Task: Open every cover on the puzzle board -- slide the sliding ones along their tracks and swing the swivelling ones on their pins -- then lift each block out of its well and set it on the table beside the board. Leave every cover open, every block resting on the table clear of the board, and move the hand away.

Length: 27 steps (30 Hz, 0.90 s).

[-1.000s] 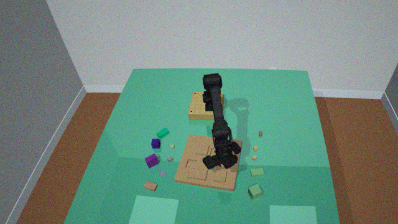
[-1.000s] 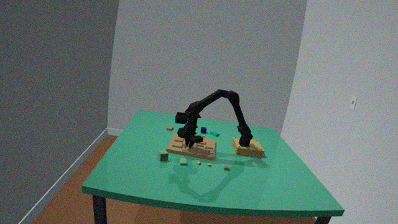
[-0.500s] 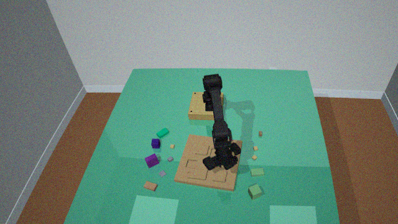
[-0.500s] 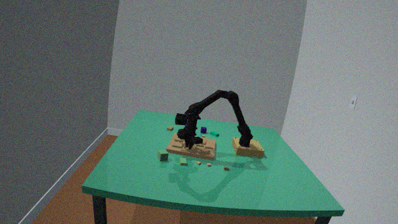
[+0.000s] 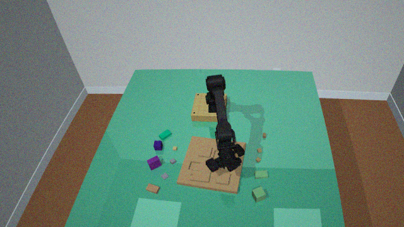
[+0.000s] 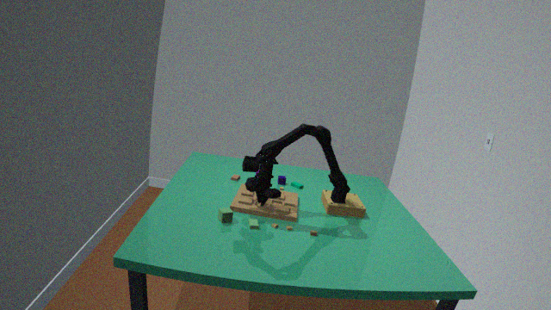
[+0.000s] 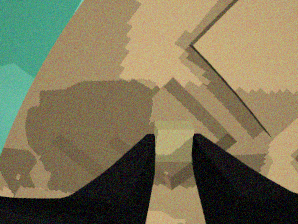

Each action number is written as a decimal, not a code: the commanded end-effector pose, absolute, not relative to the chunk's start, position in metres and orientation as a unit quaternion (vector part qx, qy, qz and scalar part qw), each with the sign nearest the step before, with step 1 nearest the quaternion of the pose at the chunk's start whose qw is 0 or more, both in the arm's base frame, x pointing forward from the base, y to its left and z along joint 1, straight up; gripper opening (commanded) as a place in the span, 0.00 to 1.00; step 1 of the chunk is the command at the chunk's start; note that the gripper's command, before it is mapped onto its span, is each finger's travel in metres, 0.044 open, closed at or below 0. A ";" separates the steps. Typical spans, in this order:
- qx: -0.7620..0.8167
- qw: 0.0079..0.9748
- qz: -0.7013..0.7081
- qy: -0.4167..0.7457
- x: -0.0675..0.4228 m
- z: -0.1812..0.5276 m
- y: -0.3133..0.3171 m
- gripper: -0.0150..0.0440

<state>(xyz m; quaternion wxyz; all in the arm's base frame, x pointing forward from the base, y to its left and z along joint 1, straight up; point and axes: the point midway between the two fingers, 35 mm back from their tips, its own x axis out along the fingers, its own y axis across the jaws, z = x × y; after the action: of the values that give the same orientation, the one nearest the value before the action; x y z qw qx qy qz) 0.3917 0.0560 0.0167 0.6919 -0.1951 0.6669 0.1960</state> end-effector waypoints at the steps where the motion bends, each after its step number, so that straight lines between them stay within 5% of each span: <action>1: -0.195 0.693 0.196 0.666 0.392 0.022 0.056 0.39; 27: -0.194 0.692 0.195 0.667 0.390 0.055 0.056 0.39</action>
<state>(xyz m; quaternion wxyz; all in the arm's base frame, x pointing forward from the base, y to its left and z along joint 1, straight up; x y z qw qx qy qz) 0.3903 0.0557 0.0521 0.6920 -0.1950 0.6669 0.1959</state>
